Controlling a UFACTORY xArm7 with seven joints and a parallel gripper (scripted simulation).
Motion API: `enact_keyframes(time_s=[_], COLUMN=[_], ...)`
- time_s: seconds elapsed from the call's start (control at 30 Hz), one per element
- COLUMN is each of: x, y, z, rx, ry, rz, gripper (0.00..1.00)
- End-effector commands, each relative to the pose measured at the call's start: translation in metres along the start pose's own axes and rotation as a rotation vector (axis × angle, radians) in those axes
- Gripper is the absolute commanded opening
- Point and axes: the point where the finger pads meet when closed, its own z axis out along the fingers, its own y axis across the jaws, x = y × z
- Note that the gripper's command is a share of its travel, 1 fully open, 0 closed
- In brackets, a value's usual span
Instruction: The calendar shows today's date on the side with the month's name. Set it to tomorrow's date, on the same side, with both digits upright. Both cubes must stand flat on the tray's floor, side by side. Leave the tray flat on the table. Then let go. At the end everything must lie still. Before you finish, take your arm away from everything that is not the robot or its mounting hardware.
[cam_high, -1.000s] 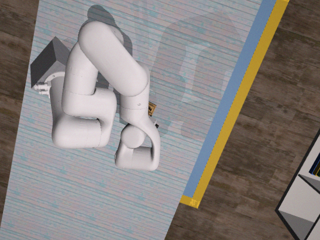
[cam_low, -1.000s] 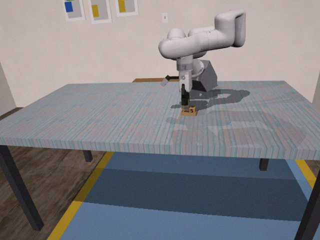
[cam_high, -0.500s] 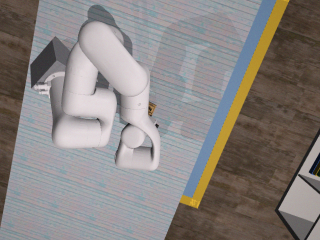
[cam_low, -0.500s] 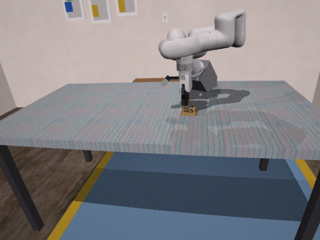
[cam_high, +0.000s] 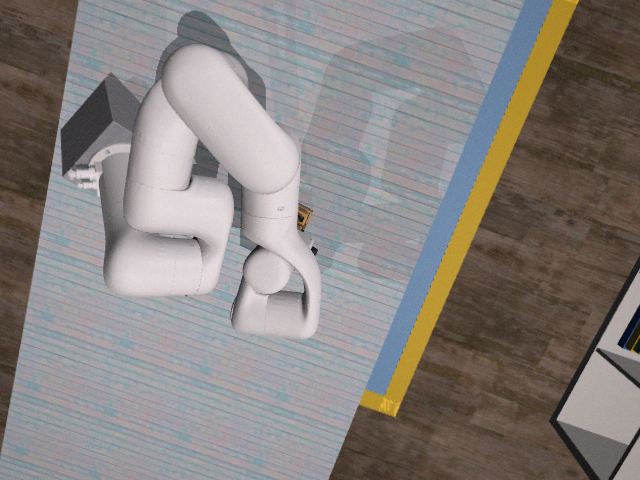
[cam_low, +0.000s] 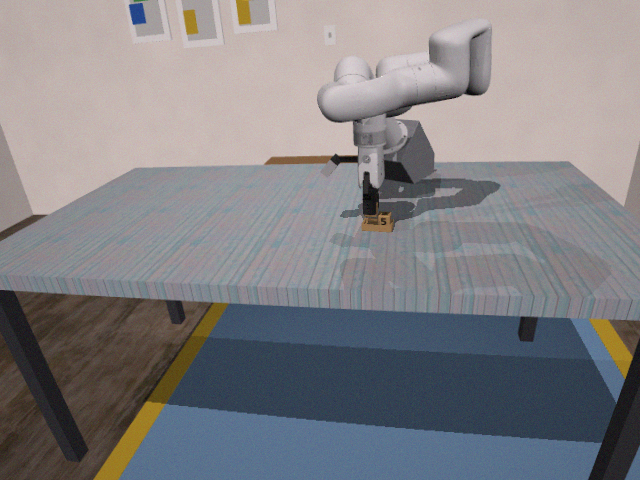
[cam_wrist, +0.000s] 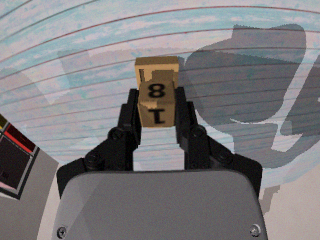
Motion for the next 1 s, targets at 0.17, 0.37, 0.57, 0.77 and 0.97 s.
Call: enact_keyframes(time_s=[0.17, 0.37, 0.57, 0.77, 0.97], x=[0.000, 0.000, 0.000, 0.000, 0.000], y=[-0.001, -0.001, -0.001, -0.001, -0.001], z=[0.007, 0.011, 0.013, 0.014, 0.014], rx=[0.002, 0.002, 0.002, 0.002, 0.002], ry=[-0.001, -0.001, -0.001, -0.001, -0.001], rz=[0.000, 0.000, 0.000, 0.000, 0.000], gripper=[0.27, 0.27, 0.27, 0.27, 0.27])
